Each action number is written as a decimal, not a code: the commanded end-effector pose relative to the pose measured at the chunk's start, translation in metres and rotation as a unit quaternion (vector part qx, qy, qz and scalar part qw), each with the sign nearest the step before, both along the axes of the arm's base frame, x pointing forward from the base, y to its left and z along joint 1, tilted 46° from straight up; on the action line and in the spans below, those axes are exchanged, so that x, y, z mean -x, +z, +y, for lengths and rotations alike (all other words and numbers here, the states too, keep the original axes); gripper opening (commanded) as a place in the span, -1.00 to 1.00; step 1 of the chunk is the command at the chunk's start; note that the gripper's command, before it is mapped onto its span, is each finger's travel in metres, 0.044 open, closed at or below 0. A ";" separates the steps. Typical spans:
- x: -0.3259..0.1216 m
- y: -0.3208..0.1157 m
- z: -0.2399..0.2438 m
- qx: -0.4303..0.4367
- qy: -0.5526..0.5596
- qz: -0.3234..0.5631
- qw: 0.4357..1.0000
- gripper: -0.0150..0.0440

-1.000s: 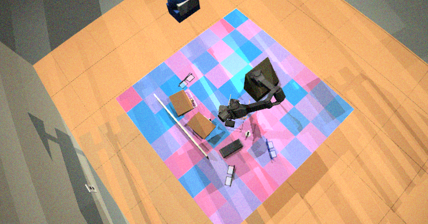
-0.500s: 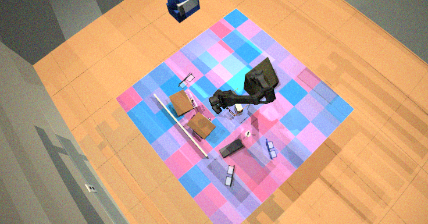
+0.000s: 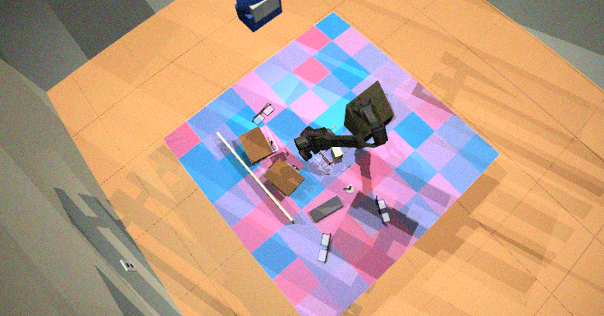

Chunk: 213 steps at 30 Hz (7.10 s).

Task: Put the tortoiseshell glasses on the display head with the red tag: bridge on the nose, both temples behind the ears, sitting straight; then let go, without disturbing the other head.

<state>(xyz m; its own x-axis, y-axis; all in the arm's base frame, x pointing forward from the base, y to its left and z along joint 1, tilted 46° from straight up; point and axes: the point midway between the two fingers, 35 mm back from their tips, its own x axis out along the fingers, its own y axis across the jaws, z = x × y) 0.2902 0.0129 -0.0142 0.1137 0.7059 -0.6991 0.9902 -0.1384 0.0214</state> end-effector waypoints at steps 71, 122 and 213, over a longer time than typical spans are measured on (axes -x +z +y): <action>-0.007 -0.048 0.047 -0.003 -0.001 0.006 1.000 -0.49; -0.006 -0.062 0.067 -0.005 0.000 0.001 1.000 -0.13; 0.003 -0.067 0.071 -0.008 -0.003 0.009 1.000 -0.02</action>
